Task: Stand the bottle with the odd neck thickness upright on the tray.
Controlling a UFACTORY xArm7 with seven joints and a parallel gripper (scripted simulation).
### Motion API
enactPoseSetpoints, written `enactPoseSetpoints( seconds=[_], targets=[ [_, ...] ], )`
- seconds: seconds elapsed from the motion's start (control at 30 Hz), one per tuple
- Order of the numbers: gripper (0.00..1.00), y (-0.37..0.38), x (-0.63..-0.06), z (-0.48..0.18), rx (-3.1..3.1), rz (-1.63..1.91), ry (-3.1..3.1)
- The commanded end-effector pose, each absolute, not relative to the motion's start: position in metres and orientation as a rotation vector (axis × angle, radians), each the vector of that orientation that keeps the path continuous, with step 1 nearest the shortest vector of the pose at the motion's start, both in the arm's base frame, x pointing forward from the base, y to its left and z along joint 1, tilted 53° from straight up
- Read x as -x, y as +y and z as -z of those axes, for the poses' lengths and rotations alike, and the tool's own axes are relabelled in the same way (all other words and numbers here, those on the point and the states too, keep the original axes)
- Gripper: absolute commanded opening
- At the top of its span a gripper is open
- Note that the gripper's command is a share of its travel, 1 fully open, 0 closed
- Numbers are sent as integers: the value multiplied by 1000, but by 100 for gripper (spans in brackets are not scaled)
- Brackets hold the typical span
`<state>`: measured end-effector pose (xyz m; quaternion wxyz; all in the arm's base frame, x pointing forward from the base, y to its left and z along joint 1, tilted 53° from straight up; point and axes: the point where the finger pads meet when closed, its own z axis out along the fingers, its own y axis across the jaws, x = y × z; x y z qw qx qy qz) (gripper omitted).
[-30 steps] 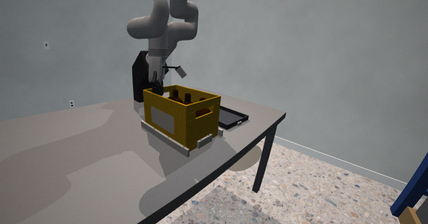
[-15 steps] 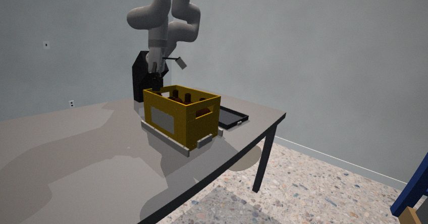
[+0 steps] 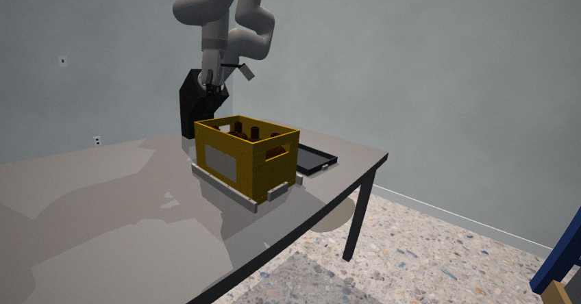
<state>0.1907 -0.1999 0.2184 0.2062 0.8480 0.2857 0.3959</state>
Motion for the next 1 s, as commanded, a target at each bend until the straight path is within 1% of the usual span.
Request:
enactPoseSetpoints(
  seconds=[0.0, 0.17, 0.2, 0.97],
  targets=[
    [65, -200, -187, -221, -2362, -1103, 795],
    [65, -200, -186, -222, -2362, -1102, 795],
    [0, -200, -186, -222, -2362, -1102, 795],
    [0, -200, -186, -222, -2362, -1102, 795]
  ],
)
